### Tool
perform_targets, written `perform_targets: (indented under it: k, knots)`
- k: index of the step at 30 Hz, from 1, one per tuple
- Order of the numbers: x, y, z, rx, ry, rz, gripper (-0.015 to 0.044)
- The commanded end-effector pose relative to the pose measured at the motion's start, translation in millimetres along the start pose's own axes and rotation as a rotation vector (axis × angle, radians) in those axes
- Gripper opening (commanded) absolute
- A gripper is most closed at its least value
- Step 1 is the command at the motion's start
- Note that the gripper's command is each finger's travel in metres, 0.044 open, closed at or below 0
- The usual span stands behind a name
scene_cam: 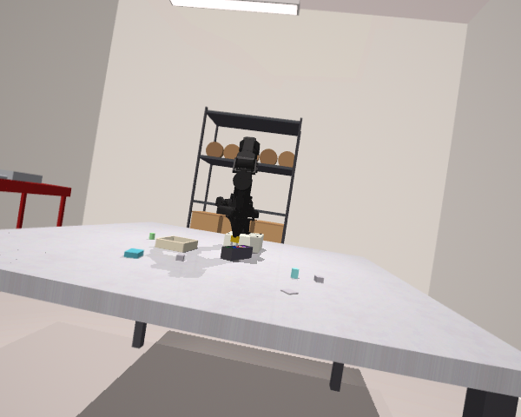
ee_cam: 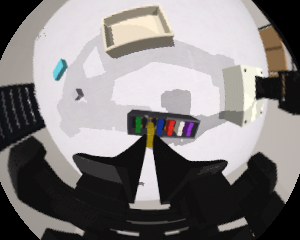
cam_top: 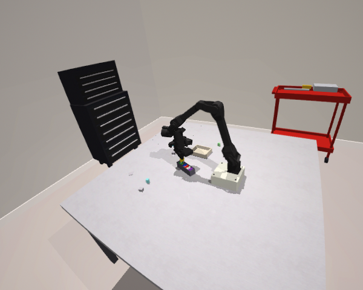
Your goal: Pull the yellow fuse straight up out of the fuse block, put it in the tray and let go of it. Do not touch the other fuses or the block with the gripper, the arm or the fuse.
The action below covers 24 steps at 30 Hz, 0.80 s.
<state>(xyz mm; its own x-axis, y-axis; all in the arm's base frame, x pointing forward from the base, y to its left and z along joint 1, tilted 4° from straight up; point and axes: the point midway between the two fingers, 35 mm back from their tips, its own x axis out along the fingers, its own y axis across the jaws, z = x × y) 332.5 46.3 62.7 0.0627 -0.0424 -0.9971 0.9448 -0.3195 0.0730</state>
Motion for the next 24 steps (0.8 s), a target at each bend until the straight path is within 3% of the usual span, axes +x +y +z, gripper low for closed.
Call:
perform_targets:
  k: [1,13,24]
  knots:
    - [-6,1,1,0.005,-0.005,0.003,0.0000]
    - [-22,1,1,0.005,-0.005,0.003,0.0000]
    - [-22,27,54,0.004,-0.008,0.003,0.0000]
